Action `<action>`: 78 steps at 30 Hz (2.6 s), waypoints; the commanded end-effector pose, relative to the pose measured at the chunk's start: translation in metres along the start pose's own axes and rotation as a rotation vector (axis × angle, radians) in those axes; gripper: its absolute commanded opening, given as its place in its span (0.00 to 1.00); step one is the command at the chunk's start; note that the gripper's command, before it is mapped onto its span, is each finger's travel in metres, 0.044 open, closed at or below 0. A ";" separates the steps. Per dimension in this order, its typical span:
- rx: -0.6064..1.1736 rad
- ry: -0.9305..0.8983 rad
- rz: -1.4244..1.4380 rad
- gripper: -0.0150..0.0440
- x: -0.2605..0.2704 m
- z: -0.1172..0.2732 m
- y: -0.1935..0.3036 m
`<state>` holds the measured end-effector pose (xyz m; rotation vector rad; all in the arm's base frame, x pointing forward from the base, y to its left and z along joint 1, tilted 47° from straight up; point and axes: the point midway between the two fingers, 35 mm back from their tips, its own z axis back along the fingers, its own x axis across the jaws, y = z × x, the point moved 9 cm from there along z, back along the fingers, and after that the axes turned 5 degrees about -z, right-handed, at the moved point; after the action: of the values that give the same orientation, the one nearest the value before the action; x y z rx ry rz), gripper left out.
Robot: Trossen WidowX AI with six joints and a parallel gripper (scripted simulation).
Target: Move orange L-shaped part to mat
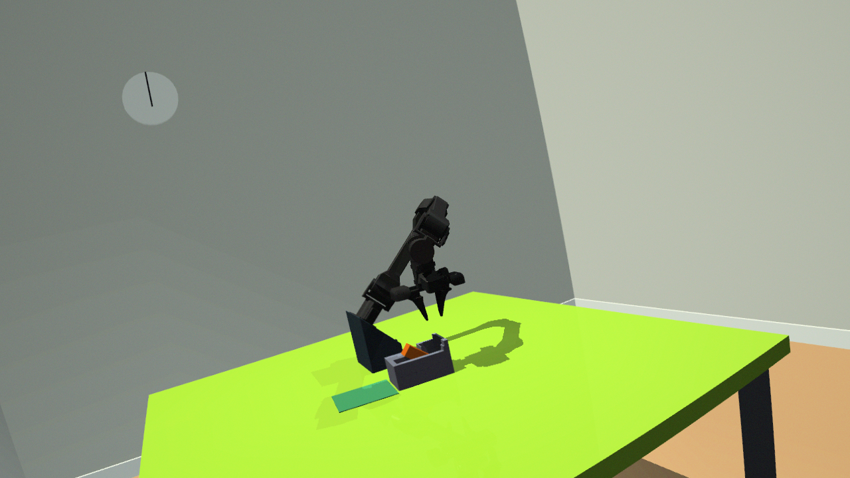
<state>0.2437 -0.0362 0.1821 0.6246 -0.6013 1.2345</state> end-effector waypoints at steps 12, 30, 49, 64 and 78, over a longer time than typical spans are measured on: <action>0.004 0.006 0.687 0.73 -0.031 0.002 -0.010; 0.011 -0.004 1.576 0.73 -0.072 0.004 -0.017; 0.010 -0.004 1.577 0.73 -0.072 -0.034 -0.017; 0.010 -0.004 1.577 0.73 -0.072 -0.059 -0.017; 0.011 -0.002 1.587 0.64 -0.071 -0.072 -0.017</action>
<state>0.2500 -0.0344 0.0788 0.0265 -1.1499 2.6847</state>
